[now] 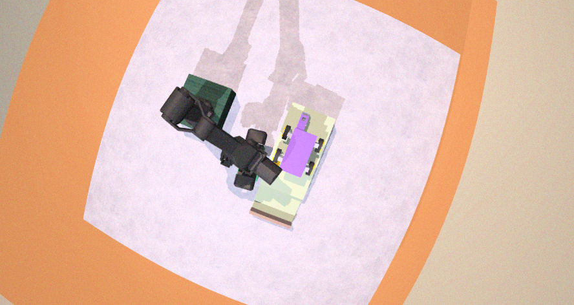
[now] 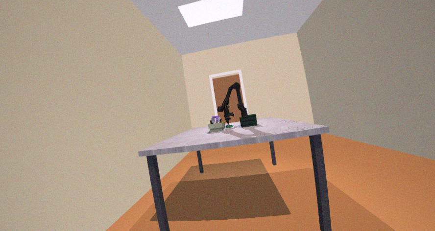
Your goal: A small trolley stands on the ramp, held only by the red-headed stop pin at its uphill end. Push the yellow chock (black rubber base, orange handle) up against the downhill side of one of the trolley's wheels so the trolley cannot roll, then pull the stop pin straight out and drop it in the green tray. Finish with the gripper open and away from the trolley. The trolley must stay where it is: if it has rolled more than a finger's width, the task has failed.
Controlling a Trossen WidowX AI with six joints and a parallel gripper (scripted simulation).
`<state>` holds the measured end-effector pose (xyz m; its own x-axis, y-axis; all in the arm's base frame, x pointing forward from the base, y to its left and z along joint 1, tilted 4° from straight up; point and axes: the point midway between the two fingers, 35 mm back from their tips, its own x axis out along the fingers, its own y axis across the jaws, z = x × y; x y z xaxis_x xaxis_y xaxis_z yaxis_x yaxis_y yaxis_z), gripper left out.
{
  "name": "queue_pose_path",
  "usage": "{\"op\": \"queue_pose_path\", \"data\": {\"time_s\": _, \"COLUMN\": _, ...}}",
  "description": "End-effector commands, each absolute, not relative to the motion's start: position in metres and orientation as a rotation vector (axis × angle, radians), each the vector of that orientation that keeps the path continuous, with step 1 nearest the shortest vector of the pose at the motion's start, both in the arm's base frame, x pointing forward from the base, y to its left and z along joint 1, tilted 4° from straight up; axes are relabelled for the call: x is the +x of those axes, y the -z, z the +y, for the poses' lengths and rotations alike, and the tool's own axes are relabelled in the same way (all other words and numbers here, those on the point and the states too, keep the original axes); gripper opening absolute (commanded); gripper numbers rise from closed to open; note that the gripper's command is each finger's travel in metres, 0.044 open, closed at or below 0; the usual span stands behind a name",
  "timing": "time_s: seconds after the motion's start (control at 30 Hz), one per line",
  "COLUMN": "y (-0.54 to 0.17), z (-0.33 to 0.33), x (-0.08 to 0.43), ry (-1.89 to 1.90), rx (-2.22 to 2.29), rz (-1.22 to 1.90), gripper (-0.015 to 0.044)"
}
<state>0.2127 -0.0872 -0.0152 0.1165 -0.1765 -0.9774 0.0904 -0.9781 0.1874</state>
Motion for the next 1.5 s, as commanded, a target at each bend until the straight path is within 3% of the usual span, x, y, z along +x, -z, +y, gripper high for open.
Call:
{"op": "queue_pose_path", "data": {"time_s": 0.0, "y": 0.0179, "z": -0.0853, "x": 0.2113, "ry": 1.968, "rx": 2.182, "rz": -0.094, "gripper": 0.019}}
{"op": "queue_pose_path", "data": {"time_s": 1.1, "y": 0.0268, "z": -0.0764, "x": 0.2098, "ry": 1.969, "rx": 2.183, "rz": -0.093, "gripper": 0.019}}
{"op": "queue_pose_path", "data": {"time_s": 1.3, "y": 0.0243, "z": -0.0769, "x": 0.2123, "ry": 1.961, "rx": 2.189, "rz": -0.085, "gripper": 0.034}}
{"op": "queue_pose_path", "data": {"time_s": 1.47, "y": 0.0243, "z": -0.0769, "x": 0.2123, "ry": 1.961, "rx": 2.189, "rz": -0.085, "gripper": 0.034}}
